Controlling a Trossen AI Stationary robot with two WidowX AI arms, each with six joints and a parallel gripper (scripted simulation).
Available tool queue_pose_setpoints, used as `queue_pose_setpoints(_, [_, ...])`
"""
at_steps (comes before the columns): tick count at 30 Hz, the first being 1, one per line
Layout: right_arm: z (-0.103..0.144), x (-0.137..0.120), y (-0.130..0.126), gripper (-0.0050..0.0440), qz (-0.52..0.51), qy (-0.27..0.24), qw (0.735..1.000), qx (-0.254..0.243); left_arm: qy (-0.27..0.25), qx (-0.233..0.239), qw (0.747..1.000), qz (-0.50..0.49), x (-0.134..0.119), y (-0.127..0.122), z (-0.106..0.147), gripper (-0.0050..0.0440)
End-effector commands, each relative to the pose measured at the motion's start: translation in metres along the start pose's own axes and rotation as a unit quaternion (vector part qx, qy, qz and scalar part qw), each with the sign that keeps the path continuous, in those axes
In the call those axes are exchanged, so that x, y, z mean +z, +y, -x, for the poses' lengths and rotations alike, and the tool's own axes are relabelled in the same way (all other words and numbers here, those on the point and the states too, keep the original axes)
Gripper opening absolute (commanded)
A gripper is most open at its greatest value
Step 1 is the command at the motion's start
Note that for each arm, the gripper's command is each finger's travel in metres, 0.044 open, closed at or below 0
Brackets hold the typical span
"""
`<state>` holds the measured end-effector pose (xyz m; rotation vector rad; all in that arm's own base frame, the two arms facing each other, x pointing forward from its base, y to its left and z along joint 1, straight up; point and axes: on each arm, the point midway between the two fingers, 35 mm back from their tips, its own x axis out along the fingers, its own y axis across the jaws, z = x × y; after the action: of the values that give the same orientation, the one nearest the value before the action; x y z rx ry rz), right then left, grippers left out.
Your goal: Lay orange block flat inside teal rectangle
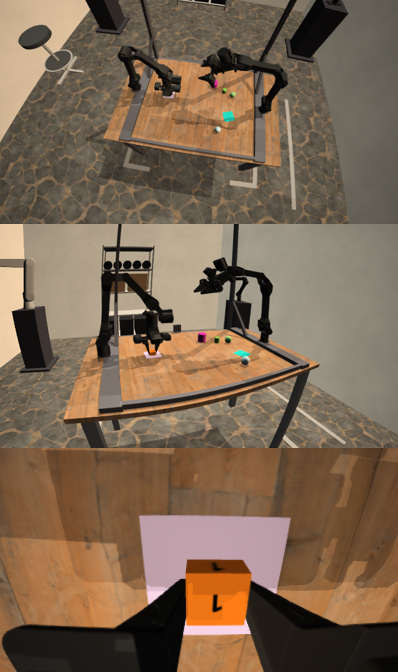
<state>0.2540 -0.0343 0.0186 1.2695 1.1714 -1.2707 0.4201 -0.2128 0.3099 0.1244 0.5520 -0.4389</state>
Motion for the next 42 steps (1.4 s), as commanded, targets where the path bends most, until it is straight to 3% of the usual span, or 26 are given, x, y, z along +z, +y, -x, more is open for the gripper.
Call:
queue_pose_setpoints(1, [0.005,0.0,0.004,0.0128,0.0,-0.002,1.0,0.011,-0.016,0.001,1.0,0.0,0.01,0.0,0.01,0.044])
queue_pose_setpoints(7, [0.009,0.0,0.005,0.0001,0.0,-0.002,1.0,0.017,-0.016,0.001,1.0,0.0,0.01,0.0,0.01,0.044])
queue_pose_setpoints(20, [0.079,0.0,0.005,-0.0004,0.0,-0.002,1.0,0.021,-0.016,0.001,1.0,0.0,0.01,0.0,0.01,0.044])
queue_pose_setpoints(24, [0.078,0.0,0.005,-0.002,0.0,-0.002,1.0,0.016,-0.021,0.002,1.0,0.0,0.012,0.001,0.013,0.044])
queue_pose_setpoints(28, [0.075,0.0,0.002,-0.005,0.0,-0.002,1.0,0.01,-0.036,0.014,0.999,0.007,0.009,0.015,0.022,0.044])
queue_pose_setpoints(31, [0.075,0.0,0.002,-0.005,0.0,-0.002,1.0,0.011,-0.063,0.031,0.997,0.016,0.006,0.034,0.036,0.044])
queue_pose_setpoints(33, [0.075,0.0,0.002,-0.005,0.0,-0.002,1.0,0.011,-0.063,0.031,0.997,0.016,0.006,0.034,0.036,0.044])
queue_pose_setpoints(42, [0.075,0.0,0.002,-0.005,0.0,-0.002,1.0,0.011,-0.18,0.118,0.975,0.047,-0.027,0.103,0.103,0.044])
